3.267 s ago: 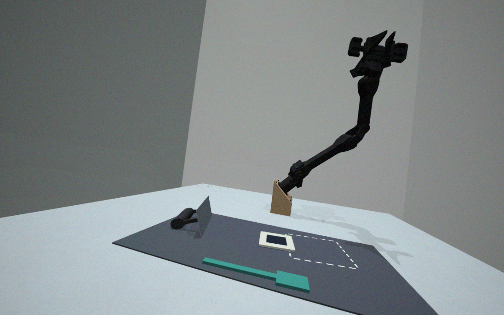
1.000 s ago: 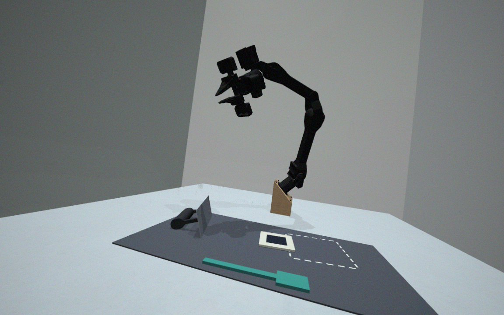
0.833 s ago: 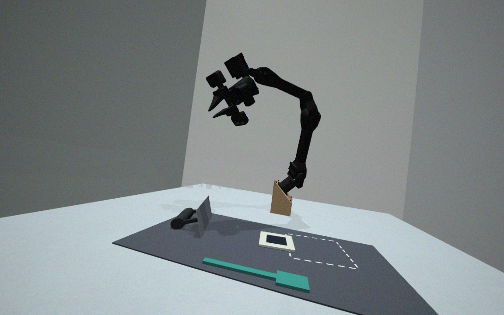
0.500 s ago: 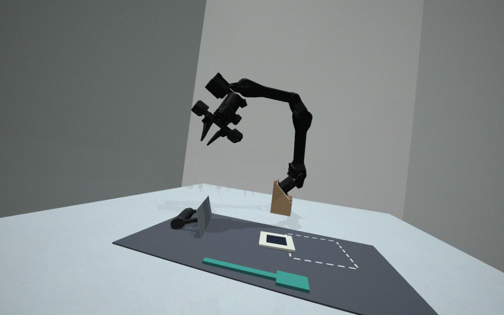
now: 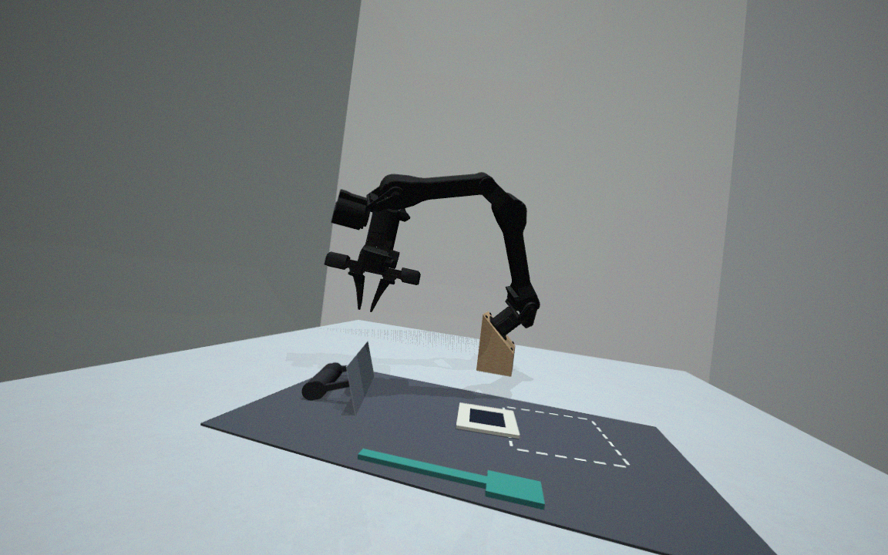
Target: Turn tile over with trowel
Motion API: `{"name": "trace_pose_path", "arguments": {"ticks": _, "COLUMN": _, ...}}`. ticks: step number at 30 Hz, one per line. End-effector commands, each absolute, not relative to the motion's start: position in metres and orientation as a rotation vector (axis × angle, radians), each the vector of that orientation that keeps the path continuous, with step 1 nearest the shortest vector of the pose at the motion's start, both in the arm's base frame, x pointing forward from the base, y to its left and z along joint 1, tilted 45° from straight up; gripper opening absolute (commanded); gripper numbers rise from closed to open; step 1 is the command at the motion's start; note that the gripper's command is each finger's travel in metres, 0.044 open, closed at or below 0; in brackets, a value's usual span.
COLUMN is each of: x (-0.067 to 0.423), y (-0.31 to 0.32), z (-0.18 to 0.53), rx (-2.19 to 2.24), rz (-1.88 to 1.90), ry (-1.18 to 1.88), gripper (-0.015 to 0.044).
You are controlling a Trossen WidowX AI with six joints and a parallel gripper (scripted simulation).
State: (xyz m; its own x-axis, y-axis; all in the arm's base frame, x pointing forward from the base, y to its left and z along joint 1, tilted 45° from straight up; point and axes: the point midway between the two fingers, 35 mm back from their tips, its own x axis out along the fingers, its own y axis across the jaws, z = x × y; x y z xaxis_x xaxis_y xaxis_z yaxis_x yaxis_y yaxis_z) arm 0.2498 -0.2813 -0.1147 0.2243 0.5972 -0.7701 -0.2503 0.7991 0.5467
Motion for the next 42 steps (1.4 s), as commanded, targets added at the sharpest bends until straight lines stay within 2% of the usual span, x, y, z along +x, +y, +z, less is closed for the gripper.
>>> {"name": "trace_pose_path", "arguments": {"ticks": 1, "x": 0.236, "y": -0.259, "z": -0.133, "rx": 0.451, "rz": 0.64, "ry": 1.282, "gripper": 0.01}}
{"name": "trace_pose_path", "arguments": {"ticks": 42, "x": 0.246, "y": -0.232, "z": -0.161, "rx": 0.452, "rz": 0.643, "ry": 1.279, "gripper": 0.01}}
